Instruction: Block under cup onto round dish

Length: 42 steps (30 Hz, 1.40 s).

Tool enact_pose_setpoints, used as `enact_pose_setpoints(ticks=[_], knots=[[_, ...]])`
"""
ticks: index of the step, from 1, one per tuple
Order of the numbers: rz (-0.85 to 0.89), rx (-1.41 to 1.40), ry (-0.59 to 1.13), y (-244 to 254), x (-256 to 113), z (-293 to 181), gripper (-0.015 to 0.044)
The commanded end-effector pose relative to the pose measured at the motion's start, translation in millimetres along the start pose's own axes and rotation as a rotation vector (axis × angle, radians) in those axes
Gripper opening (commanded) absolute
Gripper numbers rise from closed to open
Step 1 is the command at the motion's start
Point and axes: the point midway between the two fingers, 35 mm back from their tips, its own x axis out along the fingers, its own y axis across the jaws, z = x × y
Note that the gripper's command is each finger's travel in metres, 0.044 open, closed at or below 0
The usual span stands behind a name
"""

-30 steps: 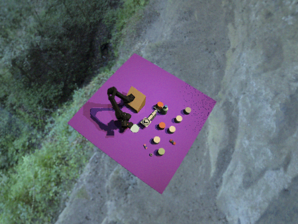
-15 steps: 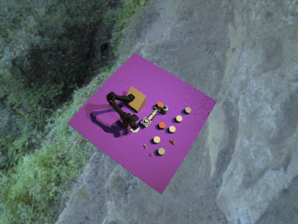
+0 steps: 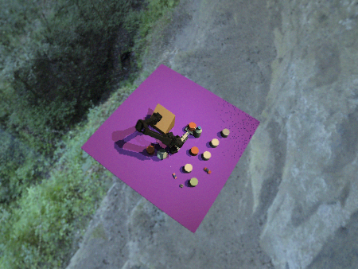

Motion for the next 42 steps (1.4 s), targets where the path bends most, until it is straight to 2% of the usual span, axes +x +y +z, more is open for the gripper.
enact_pose_setpoints(ticks=[1,10,13,41,42], knots=[[-0.027,0.111,0.034,6.0,-11.0,40.5,0.0260],[-0.028,0.111,0.034,5.9,-9.8,40.5,0.0260],[-0.028,0.111,0.034,5.6,2.8,40.0,0.0260],[-0.029,0.111,0.035,4.5,40.9,38.3,0.0260],[-0.029,0.111,0.035,4.5,40.9,38.3,0.0234]])
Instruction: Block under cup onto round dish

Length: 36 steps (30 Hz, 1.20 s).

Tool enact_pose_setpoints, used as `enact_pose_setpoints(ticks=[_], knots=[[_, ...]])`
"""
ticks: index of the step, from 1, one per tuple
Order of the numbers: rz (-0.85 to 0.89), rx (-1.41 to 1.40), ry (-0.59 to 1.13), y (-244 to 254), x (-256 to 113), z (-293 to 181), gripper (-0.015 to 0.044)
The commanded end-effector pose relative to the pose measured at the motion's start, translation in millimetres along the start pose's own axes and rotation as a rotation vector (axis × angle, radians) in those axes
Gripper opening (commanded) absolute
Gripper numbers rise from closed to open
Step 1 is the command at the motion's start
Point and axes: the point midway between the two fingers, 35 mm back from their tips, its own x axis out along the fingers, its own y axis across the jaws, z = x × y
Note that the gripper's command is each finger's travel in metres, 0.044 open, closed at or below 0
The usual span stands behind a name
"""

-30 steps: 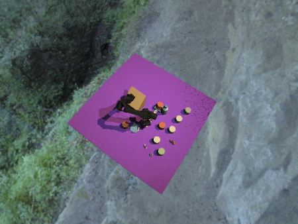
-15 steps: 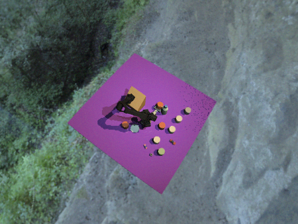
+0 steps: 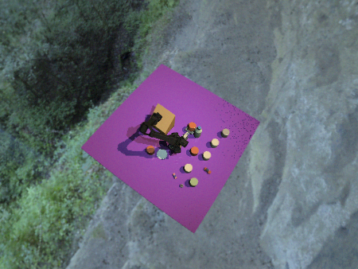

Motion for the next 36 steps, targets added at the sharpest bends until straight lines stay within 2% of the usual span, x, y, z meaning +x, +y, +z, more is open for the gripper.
enact_pose_setpoints(ticks=[1,14,19,32,36], knots=[[0.000,-0.013,0.006,2.4,3.5,0.0,0.0208],[0.000,-0.013,0.006,2.4,3.5,0.0,0.0121],[0.002,-0.013,0.003,1.5,-10.7,2.3,0.0000],[0.004,-0.014,0.004,2.3,-87.2,1.7,0.0000],[0.003,-0.014,0.004,2.6,-91.2,1.1,0.0000]])
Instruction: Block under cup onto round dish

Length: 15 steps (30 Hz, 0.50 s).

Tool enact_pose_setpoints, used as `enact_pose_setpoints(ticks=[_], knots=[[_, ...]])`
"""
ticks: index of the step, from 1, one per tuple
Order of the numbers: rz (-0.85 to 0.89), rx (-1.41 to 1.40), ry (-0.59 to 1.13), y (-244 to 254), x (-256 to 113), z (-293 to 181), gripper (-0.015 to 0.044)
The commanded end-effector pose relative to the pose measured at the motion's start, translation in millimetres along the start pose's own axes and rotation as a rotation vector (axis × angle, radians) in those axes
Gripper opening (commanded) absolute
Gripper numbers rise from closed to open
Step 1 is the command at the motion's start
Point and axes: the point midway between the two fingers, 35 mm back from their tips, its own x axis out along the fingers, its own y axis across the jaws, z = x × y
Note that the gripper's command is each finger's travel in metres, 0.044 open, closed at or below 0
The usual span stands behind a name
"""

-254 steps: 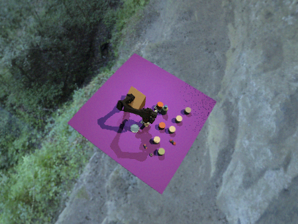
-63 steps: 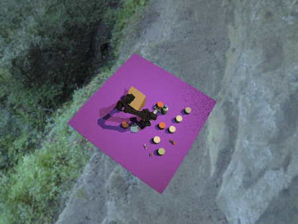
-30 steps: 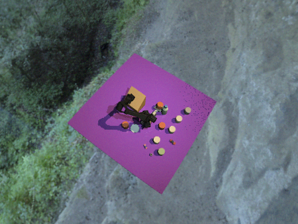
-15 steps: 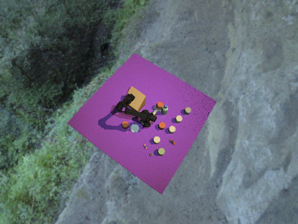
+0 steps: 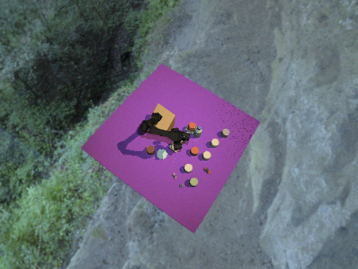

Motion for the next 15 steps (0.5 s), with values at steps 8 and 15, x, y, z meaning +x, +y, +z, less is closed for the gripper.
enact_pose_setpoints(ticks=[8,15], knots=[[0.018,0.010,-0.017,-12.9,14.8,-21.3,0.0000],[0.025,0.011,-0.027,-23.0,36.6,-45.6,0.0000]])
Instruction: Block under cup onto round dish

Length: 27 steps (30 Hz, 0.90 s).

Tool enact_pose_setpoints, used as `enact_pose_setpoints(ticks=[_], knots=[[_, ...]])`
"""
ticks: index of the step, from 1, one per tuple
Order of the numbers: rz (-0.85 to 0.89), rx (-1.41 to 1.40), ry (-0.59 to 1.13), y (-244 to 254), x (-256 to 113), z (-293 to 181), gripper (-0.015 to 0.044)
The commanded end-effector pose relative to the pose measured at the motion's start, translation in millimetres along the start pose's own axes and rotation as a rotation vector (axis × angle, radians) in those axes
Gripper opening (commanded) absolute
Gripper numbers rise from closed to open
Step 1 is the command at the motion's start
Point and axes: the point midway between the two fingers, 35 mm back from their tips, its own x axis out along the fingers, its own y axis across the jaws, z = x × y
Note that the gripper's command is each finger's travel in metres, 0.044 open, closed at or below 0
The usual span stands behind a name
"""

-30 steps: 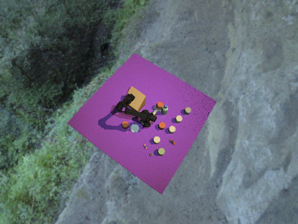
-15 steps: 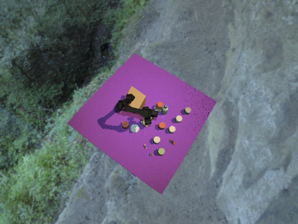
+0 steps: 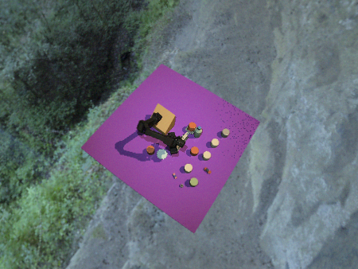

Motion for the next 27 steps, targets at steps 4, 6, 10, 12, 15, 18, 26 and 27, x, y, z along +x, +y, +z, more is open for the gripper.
enact_pose_setpoints(ticks=[4,6,10,12,15,18,26,27], knots=[[-0.002,-0.001,-0.014,-7.4,17.6,-25.4,0.0000],[-0.003,-0.001,-0.014,-9.5,23.2,-33.1,0.0000],[-0.008,0.000,-0.011,-12.8,34.0,-48.9,0.0000],[-0.011,0.000,-0.008,-14.0,39.2,-57.1,0.0000],[-0.017,0.000,-0.002,-15.4,46.7,-69.5,0.0000],[-0.023,-0.001,0.006,-16.1,53.9,-82.2,0.0000],[-0.031,-0.002,0.017,-16.5,66.8,-97.0,0.0000],[-0.031,-0.002,0.017,-16.7,69.9,-96.9,0.0000]])
